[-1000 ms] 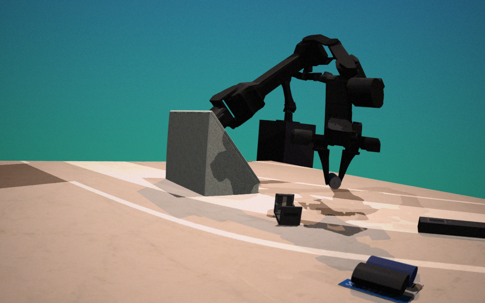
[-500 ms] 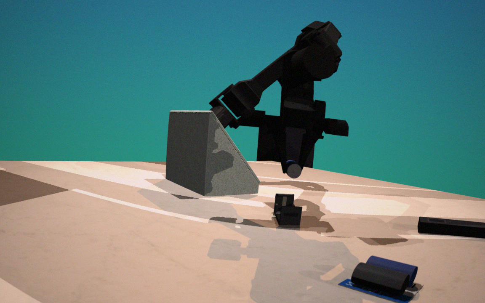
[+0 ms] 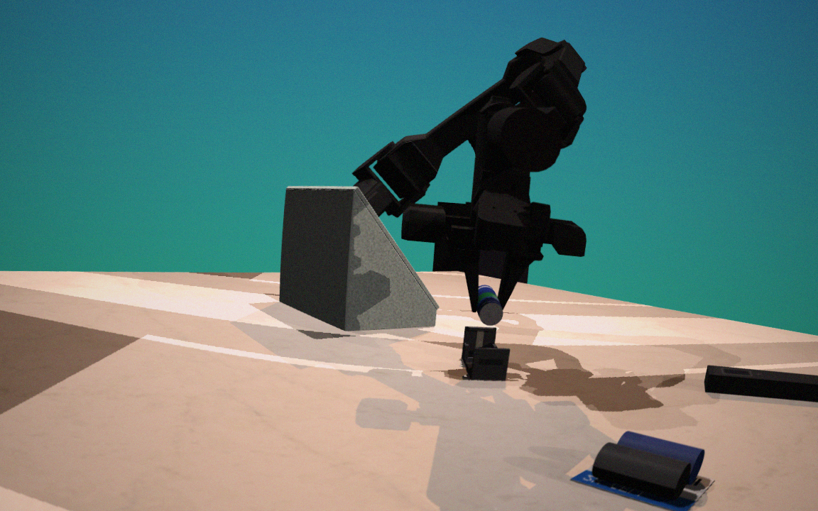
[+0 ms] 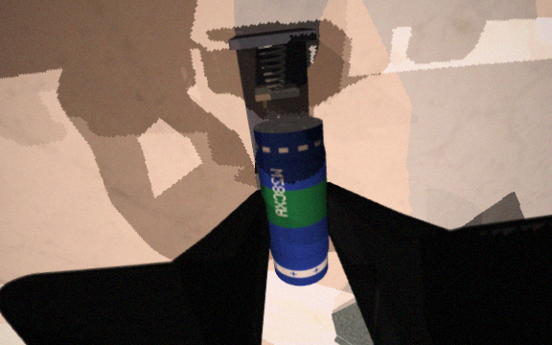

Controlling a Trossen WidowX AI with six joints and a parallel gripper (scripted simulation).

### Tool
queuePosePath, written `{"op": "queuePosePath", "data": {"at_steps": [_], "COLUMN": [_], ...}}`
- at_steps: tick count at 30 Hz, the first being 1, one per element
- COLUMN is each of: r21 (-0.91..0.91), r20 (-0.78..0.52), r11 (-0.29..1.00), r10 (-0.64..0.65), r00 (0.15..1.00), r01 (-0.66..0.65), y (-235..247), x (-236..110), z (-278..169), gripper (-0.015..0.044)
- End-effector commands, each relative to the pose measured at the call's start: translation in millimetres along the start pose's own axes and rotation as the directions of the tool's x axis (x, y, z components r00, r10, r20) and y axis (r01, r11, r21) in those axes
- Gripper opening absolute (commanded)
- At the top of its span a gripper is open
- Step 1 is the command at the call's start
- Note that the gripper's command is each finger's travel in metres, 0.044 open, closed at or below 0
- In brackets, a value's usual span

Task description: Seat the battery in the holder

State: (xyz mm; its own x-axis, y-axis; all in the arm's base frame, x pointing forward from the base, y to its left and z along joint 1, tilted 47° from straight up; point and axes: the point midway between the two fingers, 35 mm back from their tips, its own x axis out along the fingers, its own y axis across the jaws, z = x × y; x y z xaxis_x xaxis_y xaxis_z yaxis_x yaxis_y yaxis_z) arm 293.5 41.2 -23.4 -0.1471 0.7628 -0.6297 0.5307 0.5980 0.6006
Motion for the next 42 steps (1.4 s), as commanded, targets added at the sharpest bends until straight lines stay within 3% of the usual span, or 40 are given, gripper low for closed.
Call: {"op": "queuePosePath", "data": {"at_steps": [1, 42], "r21": [-0.003, -0.01], "r20": [-0.061, -0.3], "r11": [1.0, 1.0], "r10": [0.003, -0.014], "r00": [0.998, 0.954], "r01": [-0.003, 0.011], "y": [1, 2], "x": [10, 30], "z": [0, 9], "gripper": [0.0084, 0.0084]}}
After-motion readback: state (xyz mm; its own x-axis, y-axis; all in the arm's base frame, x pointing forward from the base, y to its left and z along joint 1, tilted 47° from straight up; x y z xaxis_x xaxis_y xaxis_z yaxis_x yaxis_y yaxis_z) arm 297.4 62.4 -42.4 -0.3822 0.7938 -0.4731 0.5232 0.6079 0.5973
